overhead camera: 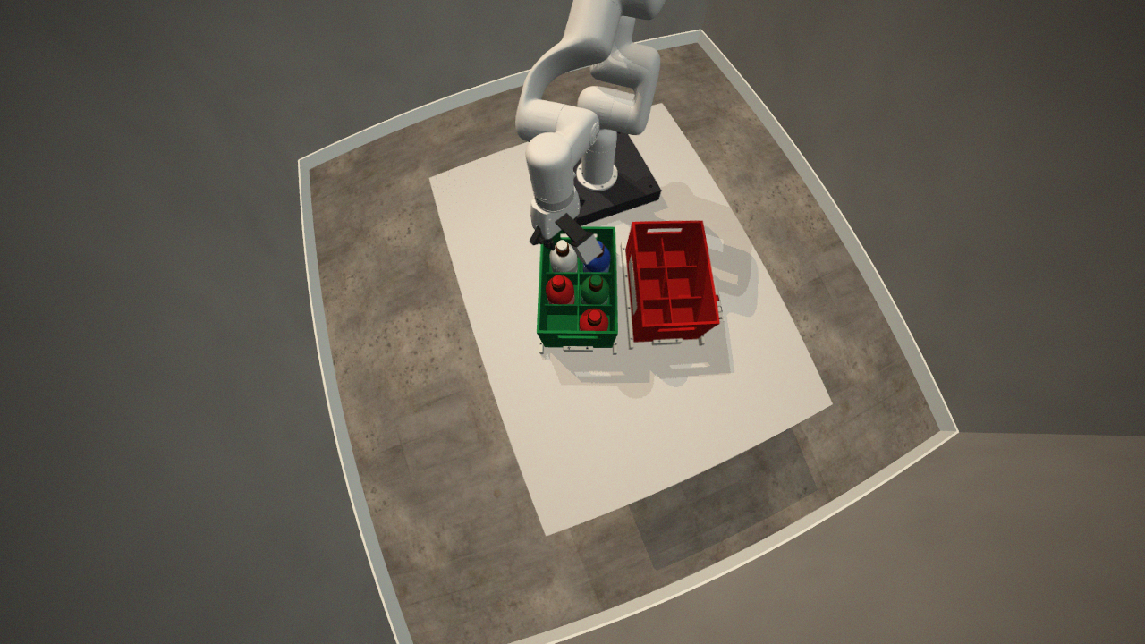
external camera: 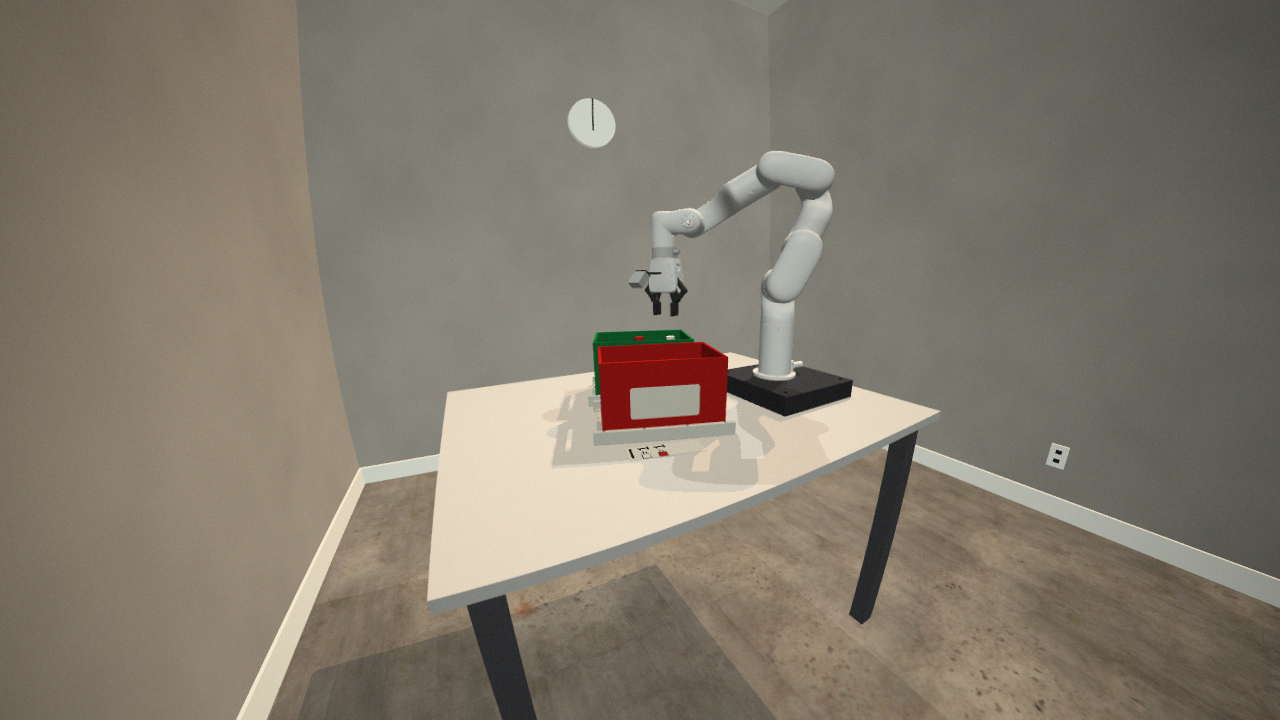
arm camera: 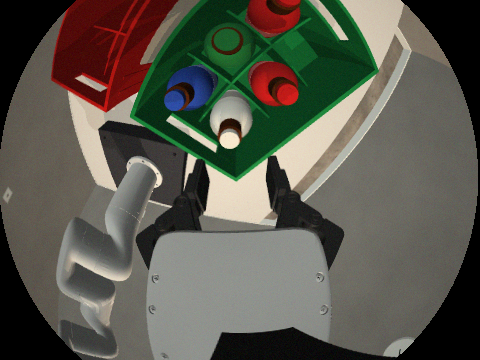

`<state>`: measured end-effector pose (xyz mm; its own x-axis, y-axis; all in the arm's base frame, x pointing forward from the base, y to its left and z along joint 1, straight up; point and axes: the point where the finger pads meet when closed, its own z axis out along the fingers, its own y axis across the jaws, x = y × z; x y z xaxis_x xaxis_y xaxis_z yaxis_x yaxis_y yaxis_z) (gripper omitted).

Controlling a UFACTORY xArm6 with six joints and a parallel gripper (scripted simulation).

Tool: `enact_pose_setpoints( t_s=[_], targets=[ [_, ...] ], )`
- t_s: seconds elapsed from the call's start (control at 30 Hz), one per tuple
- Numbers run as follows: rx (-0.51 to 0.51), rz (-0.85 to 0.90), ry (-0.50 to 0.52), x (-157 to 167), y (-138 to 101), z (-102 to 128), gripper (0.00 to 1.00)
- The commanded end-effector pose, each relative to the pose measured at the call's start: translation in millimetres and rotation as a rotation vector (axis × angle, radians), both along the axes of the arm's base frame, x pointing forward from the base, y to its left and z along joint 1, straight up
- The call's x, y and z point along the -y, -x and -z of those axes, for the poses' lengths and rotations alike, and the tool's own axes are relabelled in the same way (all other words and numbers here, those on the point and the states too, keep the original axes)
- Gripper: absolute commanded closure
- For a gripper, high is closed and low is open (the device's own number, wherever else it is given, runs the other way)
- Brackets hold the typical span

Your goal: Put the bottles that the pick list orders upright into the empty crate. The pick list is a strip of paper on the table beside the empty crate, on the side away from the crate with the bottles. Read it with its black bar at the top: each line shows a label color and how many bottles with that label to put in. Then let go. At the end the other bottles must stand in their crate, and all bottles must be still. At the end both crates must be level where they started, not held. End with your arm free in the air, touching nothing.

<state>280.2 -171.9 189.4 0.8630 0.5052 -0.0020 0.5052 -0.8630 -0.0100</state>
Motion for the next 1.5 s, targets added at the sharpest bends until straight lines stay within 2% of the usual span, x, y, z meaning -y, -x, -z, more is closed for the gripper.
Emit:
enact_pose_setpoints(
  t_s=[0.0,0.37,1.47],
  targets=[
    [0.007,-0.001,0.003,0,9,3,0.35],
    [0.007,-0.001,0.003,0,9,3,0.35],
    [0.006,-0.001,0.003,0,9,41,0.35]
  ],
)
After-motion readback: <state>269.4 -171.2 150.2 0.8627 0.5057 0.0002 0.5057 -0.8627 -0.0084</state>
